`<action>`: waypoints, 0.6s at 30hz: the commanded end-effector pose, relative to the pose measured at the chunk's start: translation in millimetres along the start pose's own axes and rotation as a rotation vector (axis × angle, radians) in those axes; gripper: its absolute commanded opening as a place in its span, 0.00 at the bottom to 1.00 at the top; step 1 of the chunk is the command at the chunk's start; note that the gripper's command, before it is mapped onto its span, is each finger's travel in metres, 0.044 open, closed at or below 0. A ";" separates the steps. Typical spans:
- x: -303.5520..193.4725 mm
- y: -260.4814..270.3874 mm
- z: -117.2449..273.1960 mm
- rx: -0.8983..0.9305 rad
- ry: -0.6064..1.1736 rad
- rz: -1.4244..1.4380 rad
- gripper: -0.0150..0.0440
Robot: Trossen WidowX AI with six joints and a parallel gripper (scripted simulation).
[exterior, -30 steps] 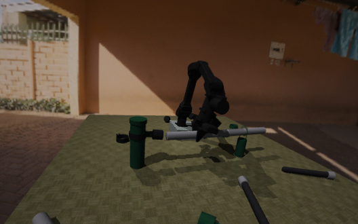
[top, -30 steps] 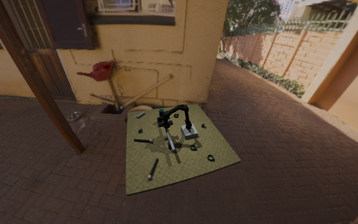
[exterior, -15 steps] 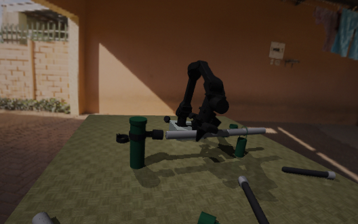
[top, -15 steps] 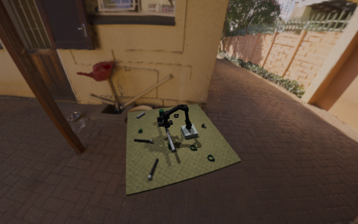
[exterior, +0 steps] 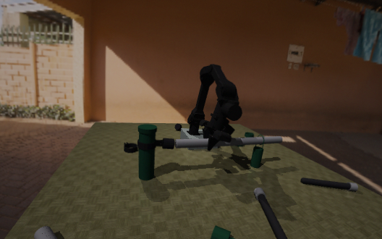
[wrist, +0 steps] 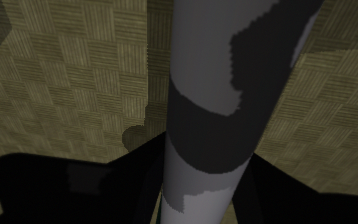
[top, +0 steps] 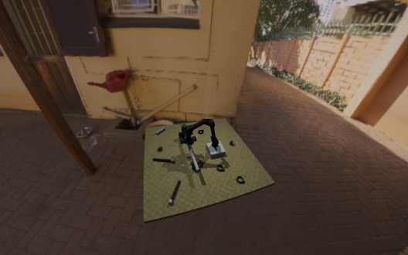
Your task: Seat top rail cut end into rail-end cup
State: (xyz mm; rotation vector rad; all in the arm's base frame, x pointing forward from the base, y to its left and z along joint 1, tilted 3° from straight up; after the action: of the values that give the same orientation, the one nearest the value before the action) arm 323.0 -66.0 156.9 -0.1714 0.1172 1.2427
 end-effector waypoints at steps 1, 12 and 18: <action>-9.0 -2.8 -1.3 -0.005 0.009 -0.004 0.25; -14.2 -3.3 -3.9 -0.002 0.008 -0.003 0.25; -14.2 -3.3 -3.9 -0.002 0.008 -0.003 0.25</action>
State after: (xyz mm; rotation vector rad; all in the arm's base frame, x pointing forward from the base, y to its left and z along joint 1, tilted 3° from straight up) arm 321.9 -78.6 155.7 -0.1692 0.1157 1.2414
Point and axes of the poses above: the point midway between the two fingers, 35 mm back from their tips, its own z axis back along the fingers, its own y axis across the jaws, x = y × z, the point moved 7 cm from there along z, back along the fingers, and after that the axes turned 14 degrees about -z, right-handed, at the moved point
